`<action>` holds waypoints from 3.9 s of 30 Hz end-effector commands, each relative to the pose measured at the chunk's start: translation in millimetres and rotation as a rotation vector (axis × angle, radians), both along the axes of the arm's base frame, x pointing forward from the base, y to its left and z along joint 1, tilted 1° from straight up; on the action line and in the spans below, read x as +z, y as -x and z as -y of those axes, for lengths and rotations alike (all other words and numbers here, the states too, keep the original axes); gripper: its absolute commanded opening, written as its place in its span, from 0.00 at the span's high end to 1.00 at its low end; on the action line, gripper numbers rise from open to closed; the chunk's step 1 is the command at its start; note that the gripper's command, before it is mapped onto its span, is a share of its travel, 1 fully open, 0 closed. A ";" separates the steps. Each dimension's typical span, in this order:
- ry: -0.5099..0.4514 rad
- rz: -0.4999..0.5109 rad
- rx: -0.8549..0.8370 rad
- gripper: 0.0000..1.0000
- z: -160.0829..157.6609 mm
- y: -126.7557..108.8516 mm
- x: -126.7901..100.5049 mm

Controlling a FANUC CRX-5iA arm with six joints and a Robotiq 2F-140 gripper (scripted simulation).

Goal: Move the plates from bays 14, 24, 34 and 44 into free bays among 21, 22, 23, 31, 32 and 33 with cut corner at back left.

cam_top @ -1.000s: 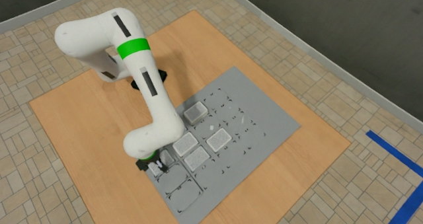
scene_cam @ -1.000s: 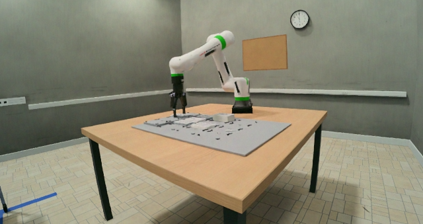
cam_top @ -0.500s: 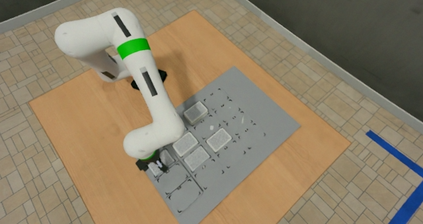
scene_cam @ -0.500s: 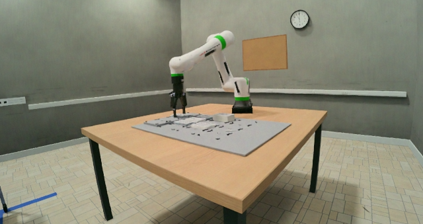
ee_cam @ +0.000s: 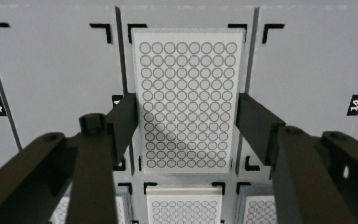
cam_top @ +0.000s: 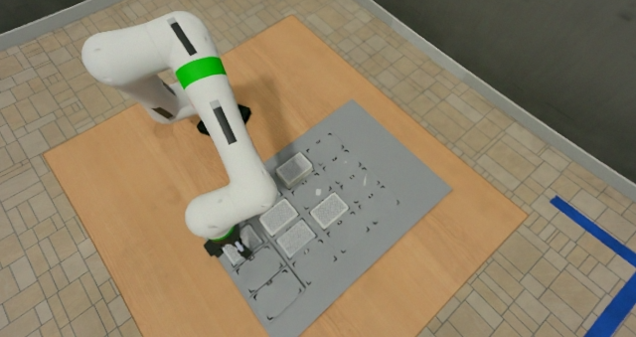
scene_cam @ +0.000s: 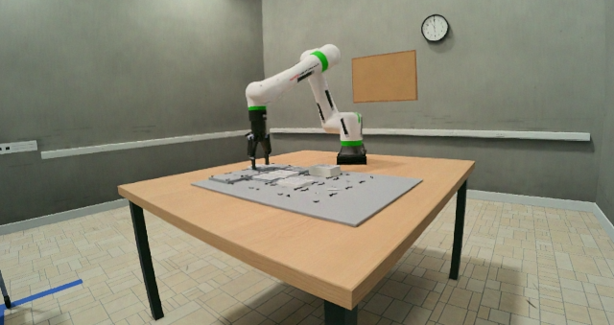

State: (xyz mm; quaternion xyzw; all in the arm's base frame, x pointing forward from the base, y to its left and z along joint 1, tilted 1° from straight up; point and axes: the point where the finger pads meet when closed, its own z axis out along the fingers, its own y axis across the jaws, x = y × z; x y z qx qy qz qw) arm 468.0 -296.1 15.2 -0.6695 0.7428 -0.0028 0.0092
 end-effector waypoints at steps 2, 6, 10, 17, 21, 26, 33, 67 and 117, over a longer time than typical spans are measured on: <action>0.001 0.002 0.000 0.90 0.5 -0.5 1.6; 0.001 0.002 0.000 0.90 0.5 -0.5 3.0; 0.001 0.002 0.000 0.90 0.5 -0.4 4.3; 0.001 0.002 0.000 0.90 0.5 -0.4 6.0; 0.001 0.002 0.000 0.90 0.5 -0.4 7.3; 0.001 0.002 0.000 0.90 0.5 -0.4 8.0; 0.001 0.002 0.000 0.90 0.6 -0.2 15.9; 0.001 0.002 0.000 0.90 0.9 0.4 51.8; 0.001 0.002 0.000 0.90 -115.9 -11.8 52.3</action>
